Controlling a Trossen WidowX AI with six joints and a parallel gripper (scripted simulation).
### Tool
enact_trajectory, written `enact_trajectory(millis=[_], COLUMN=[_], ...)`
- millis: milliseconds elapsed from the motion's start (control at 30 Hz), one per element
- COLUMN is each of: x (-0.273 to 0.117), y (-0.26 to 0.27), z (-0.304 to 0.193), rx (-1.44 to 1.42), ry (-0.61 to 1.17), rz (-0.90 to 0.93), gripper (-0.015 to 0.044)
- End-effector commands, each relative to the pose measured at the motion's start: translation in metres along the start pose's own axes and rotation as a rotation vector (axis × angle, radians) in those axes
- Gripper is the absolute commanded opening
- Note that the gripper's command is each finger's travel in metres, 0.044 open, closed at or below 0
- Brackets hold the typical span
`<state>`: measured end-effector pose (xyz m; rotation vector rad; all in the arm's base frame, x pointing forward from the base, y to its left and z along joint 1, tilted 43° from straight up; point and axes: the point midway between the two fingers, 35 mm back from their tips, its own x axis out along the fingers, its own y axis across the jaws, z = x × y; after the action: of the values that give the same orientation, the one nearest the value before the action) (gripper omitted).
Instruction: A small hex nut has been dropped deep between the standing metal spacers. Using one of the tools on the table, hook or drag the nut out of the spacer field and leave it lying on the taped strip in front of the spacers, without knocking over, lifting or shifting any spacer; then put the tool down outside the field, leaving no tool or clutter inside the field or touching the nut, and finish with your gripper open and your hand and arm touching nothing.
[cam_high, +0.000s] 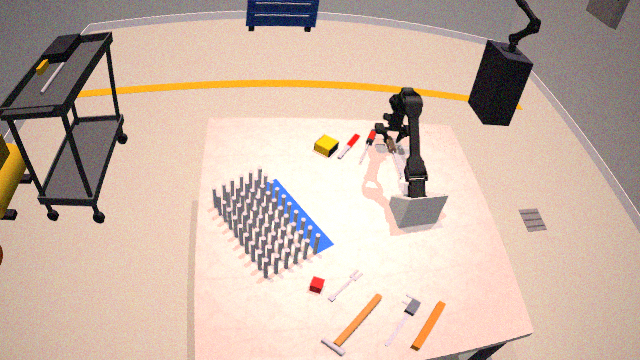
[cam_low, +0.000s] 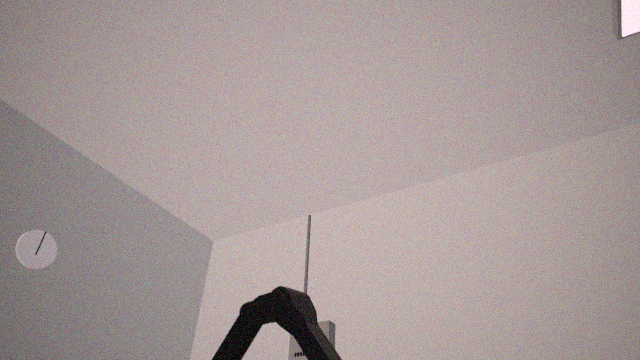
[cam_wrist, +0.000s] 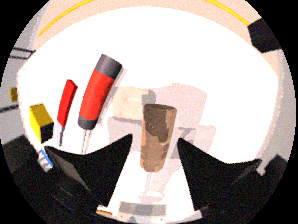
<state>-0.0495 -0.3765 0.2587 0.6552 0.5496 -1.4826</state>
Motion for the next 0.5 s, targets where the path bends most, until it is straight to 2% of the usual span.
enact_trajectory(millis=[0, 267, 367, 467], x=[0.0106, 0.0194, 0.0194, 0.0194], y=[-0.0011, -0.0008, -0.0008, -0.0008], z=[-0.0042, -0.005, -0.005, -0.005], rx=[0.006, 0.006, 0.006, 0.006], ry=[0.016, 0.016, 0.016, 0.016], rz=[-0.004, -0.004, -0.004, -0.004], gripper=[0.028, 0.028, 0.0201, 0.0181])
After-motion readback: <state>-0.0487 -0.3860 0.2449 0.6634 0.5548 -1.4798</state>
